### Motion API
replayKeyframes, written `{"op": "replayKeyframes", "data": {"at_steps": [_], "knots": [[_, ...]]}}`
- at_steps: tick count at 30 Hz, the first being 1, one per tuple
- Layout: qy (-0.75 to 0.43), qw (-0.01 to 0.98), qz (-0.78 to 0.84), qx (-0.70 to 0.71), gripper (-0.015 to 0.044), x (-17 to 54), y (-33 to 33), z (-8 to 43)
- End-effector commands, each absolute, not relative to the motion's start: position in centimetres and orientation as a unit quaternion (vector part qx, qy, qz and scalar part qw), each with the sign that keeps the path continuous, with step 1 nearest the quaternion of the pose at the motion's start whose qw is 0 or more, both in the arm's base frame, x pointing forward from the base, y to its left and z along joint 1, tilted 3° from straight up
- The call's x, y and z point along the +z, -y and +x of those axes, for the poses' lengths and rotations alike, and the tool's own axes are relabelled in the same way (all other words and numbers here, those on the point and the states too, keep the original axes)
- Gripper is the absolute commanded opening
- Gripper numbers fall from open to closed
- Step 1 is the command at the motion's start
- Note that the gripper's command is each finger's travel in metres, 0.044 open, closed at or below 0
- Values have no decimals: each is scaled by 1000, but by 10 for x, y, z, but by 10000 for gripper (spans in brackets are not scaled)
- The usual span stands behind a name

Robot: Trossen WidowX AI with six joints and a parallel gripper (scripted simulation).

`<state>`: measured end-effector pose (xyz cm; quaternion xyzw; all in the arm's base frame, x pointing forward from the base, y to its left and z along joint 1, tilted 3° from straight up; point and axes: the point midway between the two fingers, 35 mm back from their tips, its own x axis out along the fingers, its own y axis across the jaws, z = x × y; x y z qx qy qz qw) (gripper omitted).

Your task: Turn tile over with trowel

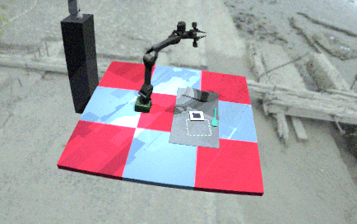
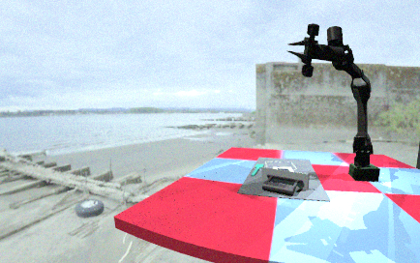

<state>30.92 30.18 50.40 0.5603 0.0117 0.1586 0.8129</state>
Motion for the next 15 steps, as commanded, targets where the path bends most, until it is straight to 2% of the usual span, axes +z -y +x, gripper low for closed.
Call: {"op": "replayKeyframes", "data": {"at_steps": [1,15], "knots": [[-25,848,506,157,100,489,-313,317],[-64,941,289,167,100,446,-340,334]]}}
